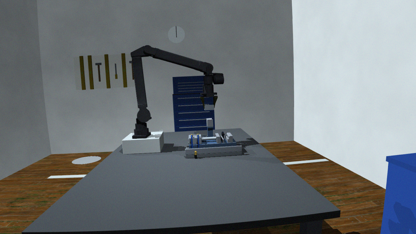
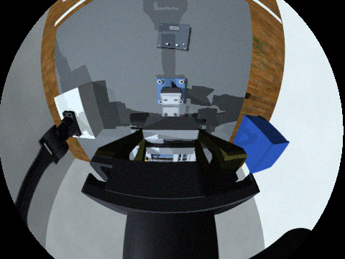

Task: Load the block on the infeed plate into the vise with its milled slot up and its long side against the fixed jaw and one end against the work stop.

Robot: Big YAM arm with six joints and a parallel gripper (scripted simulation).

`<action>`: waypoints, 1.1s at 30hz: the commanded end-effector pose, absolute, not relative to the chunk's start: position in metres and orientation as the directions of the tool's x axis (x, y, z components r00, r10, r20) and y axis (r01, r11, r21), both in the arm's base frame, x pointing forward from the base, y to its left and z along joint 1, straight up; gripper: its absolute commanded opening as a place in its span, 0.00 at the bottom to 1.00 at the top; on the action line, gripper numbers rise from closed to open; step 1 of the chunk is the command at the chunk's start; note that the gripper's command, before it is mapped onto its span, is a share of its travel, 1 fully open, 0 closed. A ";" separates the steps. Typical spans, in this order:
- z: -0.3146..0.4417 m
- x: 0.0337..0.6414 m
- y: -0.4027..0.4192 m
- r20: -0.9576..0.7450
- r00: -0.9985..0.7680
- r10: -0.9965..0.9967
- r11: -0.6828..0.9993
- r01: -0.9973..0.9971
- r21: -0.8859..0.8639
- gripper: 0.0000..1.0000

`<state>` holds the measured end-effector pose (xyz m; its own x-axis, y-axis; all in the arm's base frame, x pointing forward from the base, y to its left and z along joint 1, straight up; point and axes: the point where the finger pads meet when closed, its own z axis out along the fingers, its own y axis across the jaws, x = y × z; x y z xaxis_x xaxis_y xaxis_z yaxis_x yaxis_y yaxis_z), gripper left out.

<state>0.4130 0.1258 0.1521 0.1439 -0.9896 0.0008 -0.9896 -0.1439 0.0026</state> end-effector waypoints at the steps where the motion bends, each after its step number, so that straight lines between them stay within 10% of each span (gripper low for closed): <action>1: 0.181 0.429 0.136 -0.007 0.141 -0.990 -0.141 -0.988 -0.061 0.00; 33: 0.171 0.467 0.071 -0.014 -0.319 -0.948 0.319 -0.947 -0.032 0.00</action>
<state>0.4437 0.0823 0.1547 -0.2084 -0.9780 -0.0007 -0.9780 0.2084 -0.0030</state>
